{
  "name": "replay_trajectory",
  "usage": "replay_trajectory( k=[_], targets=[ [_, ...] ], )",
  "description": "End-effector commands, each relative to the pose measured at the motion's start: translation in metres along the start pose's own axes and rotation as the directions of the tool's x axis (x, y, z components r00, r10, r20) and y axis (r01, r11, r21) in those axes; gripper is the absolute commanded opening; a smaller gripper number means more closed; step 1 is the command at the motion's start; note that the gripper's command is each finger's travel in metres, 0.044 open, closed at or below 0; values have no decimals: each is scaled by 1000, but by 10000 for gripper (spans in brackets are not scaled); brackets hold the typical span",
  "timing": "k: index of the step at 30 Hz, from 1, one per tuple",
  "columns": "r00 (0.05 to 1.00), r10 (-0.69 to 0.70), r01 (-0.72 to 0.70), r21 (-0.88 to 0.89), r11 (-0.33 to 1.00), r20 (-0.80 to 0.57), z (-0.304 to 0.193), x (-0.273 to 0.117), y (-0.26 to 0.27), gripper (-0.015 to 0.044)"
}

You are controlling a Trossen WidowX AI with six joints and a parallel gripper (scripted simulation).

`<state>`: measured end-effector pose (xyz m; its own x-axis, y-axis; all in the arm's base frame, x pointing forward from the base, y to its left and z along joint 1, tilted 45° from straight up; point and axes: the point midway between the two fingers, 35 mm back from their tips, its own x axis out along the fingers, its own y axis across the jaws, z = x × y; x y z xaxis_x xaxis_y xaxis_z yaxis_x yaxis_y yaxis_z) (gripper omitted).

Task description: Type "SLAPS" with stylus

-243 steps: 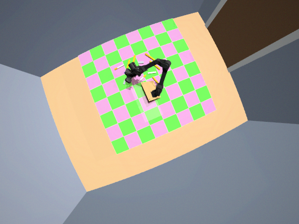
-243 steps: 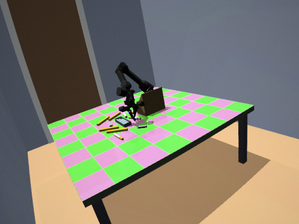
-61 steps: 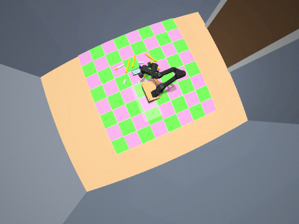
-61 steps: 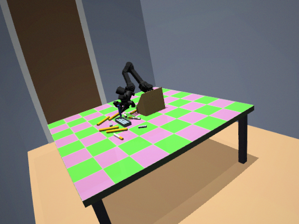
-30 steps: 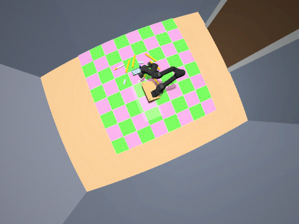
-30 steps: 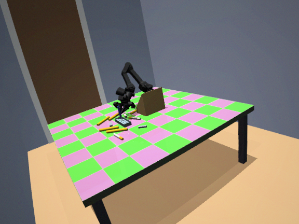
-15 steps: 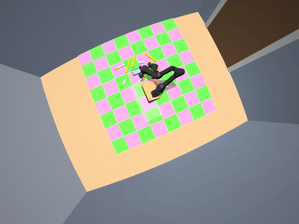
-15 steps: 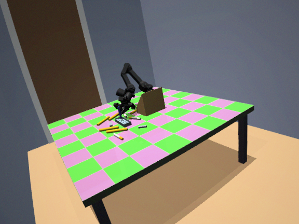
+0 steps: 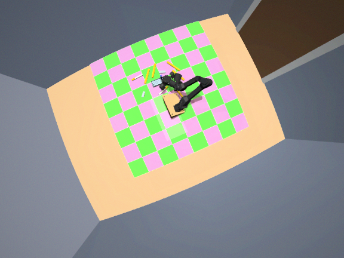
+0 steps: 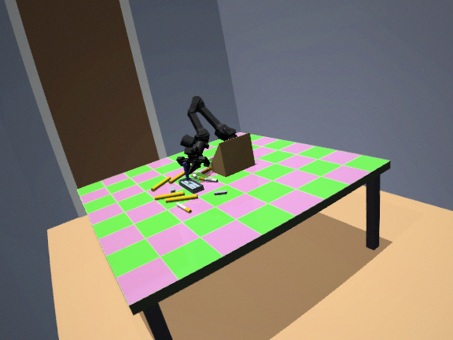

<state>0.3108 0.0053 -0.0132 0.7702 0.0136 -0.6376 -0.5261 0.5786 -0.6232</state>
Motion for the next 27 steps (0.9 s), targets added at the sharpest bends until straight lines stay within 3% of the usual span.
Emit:
replay_trajectory(
  k=[1, 19, 22, 25, 27],
  targets=[
    [1000, 1, -1, -1, 1000, -1, 4, -2, 0, 81],
    [1000, 7, -7, -3, 1000, -1, 29, -17, 2, 85],
    [1000, 7, -7, -3, 1000, -1, 29, -17, 2, 65],
    [1000, 7, -7, -3, 1000, -1, 31, -16, 4, 0],
    [1000, 8, -8, -2, 1000, -2, 32, -13, 8, 0]
  ],
)
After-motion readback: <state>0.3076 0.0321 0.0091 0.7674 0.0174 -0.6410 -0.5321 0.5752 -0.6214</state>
